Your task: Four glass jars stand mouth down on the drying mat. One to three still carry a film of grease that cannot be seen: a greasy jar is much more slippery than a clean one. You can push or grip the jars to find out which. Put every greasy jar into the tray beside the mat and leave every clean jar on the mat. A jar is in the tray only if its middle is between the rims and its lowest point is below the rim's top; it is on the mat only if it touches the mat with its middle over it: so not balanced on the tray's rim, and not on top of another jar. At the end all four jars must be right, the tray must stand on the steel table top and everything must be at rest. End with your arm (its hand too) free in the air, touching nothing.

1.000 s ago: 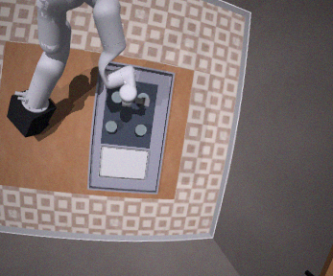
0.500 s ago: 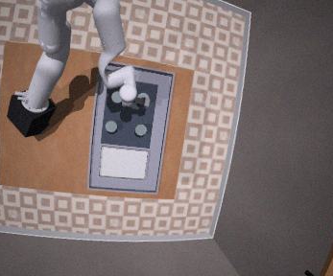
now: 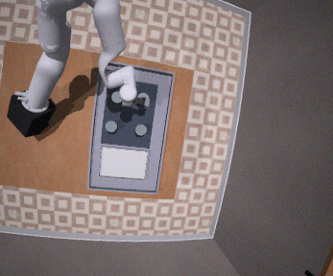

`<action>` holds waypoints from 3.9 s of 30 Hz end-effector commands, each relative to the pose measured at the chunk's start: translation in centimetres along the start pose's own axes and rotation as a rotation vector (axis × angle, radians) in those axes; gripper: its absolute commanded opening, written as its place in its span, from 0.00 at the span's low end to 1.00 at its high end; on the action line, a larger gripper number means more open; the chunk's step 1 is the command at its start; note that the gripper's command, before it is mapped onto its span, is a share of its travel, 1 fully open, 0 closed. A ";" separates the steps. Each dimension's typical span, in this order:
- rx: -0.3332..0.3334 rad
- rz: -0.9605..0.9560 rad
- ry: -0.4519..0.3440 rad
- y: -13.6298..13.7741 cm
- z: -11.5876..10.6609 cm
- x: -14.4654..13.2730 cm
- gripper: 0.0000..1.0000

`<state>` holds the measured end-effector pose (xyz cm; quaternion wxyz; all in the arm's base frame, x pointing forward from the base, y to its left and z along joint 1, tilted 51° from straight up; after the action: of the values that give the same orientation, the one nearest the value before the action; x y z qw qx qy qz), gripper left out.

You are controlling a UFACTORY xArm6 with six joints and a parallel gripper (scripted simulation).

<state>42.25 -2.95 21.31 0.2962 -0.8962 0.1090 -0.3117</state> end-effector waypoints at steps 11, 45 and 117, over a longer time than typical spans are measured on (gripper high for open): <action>0.000 -0.001 0.002 0.0 -0.1 0.1 1.00; 0.000 -0.001 0.002 0.0 -7.7 0.1 1.00; 0.000 -0.001 0.002 17.7 1.4 -6.7 1.00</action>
<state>37.17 -14.15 6.97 0.2965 -0.8961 0.1088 -0.3118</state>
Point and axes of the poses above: the point where the finger pads meet when closed, its own z axis out along the fingers, its own y axis across the jaws, x = y × z, the point moved 2 cm from there along -z, back along the fingers, and after that the axes turned 3 degrees about z, right-handed, at the moved point
